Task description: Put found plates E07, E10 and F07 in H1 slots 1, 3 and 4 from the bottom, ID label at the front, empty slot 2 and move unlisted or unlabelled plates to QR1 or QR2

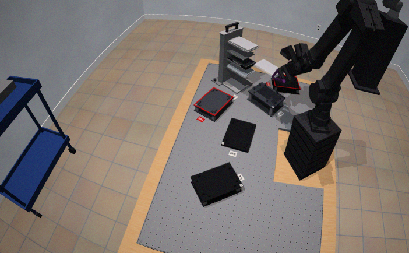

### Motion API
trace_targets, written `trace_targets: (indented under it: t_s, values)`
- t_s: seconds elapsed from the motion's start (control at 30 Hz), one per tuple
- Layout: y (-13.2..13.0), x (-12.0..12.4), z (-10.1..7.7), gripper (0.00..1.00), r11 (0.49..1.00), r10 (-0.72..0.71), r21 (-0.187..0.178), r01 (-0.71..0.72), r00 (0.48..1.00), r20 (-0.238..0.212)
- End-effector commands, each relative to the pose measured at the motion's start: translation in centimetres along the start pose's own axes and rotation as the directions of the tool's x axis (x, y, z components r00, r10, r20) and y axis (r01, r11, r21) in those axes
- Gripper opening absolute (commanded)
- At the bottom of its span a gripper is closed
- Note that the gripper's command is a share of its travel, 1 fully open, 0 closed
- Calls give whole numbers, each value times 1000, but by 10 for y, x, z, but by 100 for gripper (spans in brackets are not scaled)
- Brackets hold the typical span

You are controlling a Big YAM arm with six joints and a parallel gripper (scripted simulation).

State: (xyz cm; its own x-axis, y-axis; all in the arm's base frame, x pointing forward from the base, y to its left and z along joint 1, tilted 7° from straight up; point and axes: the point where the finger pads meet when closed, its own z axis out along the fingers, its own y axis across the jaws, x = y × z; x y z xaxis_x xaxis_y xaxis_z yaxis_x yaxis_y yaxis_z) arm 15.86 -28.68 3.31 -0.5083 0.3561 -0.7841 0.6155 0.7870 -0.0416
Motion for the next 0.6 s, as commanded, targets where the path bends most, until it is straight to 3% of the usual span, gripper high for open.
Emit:
trace_targets:
  t_s: [0.0,0.2,0.57]
  values:
    - [-6,-4,-4,86,1000,-26,18,25,999,26]
    - [-6,3,-8,86,999,-27,19,26,999,27]
    - [-2,9,-2,86,1000,-25,5,25,1000,15]
